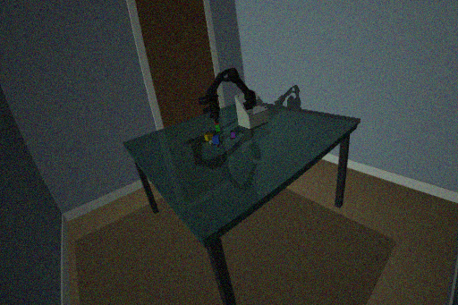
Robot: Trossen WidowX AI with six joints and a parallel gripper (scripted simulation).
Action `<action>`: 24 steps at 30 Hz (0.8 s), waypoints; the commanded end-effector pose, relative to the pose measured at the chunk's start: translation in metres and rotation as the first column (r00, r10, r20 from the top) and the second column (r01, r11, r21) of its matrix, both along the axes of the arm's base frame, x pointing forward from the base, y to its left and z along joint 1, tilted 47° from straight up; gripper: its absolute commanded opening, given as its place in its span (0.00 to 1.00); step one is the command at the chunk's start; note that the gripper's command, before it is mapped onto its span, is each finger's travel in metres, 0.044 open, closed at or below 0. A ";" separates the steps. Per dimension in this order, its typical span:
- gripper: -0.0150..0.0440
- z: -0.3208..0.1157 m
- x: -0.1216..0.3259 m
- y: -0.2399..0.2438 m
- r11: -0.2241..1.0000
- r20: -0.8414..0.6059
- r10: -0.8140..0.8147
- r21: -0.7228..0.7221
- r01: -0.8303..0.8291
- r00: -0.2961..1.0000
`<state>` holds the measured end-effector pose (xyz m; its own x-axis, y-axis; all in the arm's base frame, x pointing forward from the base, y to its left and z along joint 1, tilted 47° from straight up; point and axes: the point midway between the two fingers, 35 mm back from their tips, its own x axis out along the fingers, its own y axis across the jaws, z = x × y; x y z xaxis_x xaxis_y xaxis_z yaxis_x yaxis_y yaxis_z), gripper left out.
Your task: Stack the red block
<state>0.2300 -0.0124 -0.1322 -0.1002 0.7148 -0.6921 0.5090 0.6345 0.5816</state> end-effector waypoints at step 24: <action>0.30 -0.001 -0.001 0.001 1.000 -0.002 0.000 0.001 0.000 1.000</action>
<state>0.2291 -0.0112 -0.1327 -0.1011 0.7153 -0.6915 0.5102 0.6339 0.5812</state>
